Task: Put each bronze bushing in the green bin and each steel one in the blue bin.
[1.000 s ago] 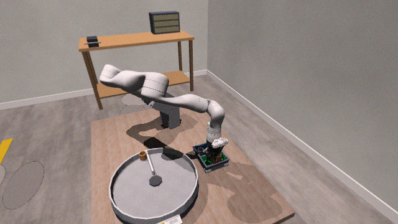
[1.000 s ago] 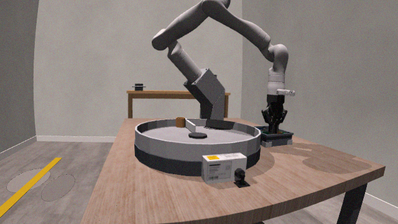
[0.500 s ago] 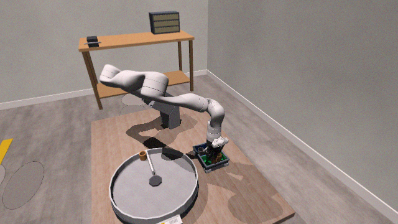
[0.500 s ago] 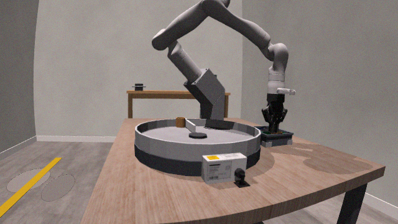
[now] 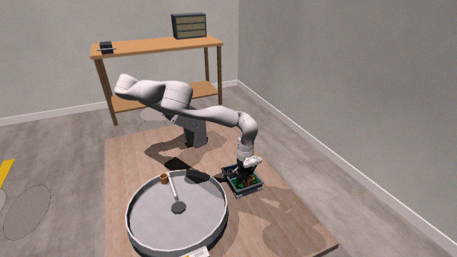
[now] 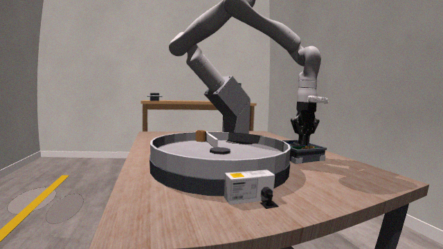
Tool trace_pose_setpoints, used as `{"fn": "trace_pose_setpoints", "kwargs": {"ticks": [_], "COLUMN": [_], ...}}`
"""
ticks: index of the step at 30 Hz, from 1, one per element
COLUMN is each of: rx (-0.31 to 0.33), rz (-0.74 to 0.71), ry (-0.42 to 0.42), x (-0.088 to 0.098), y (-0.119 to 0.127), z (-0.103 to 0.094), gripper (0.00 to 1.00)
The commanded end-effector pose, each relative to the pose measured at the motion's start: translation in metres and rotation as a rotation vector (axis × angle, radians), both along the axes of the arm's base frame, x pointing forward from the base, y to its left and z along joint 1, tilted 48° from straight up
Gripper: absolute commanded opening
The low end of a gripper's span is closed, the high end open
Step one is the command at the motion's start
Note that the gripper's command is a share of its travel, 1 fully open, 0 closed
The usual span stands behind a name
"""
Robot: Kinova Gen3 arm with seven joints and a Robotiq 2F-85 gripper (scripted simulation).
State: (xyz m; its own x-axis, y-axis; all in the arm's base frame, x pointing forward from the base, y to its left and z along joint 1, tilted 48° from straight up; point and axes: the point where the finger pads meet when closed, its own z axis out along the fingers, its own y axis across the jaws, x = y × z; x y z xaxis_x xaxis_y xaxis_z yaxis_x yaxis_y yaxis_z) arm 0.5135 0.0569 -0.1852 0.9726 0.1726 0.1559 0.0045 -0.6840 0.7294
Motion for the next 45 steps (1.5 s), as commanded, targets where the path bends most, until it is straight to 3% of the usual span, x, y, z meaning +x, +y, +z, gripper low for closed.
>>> {"fn": "trace_pose_setpoints", "kwargs": {"ticks": [1,3,8,13,45], "rx": [0.007,0.007,0.007,0.007,0.007], "rz": [0.009,0.009,0.009,0.009,0.009], "ry": [-0.005,-0.006,-0.006,-0.006,-0.005], "x": [-0.003,-0.008,-0.008,-0.02,-0.02], "y": [0.022,0.036,0.036,0.071,0.071], "z": [0.017,0.031,0.031,0.065,0.064], "gripper": [0.19,0.19,0.19,0.19,0.19]}}
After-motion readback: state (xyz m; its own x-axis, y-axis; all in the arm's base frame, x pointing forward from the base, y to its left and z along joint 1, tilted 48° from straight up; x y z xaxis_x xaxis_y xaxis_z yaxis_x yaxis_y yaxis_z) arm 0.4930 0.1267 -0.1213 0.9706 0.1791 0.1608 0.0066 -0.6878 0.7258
